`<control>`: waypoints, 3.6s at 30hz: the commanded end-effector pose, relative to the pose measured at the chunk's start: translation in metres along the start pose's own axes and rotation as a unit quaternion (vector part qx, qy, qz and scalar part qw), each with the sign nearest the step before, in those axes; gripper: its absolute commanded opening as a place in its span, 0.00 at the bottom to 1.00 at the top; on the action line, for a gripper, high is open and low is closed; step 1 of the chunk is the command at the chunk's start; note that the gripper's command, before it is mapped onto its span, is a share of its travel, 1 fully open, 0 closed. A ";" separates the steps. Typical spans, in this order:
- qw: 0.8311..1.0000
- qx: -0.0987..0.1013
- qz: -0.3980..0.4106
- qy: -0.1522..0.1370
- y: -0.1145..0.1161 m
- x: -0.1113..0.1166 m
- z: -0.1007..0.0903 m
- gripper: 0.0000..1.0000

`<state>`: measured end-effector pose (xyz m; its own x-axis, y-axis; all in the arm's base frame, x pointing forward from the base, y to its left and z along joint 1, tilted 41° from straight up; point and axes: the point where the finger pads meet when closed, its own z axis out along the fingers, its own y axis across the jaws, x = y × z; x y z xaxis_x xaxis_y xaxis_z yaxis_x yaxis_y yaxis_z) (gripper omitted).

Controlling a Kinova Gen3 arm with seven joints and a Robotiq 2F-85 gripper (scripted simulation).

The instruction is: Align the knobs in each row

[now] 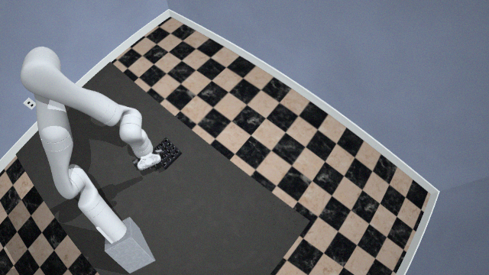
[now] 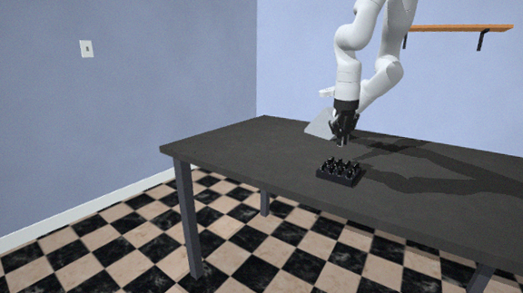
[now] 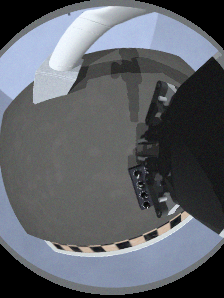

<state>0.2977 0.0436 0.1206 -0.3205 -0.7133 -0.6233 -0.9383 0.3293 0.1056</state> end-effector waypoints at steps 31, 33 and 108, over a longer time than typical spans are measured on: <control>0.845 0.036 0.532 -0.044 -0.030 -0.021 -0.020 0.19; 0.838 0.037 0.543 -0.046 -0.031 -0.021 -0.021 0.19; 0.822 0.035 0.566 -0.049 -0.032 -0.023 -0.006 0.19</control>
<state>0.3344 0.0418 0.1394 -0.9672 0.1311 -0.2175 -0.0319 0.7869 0.6163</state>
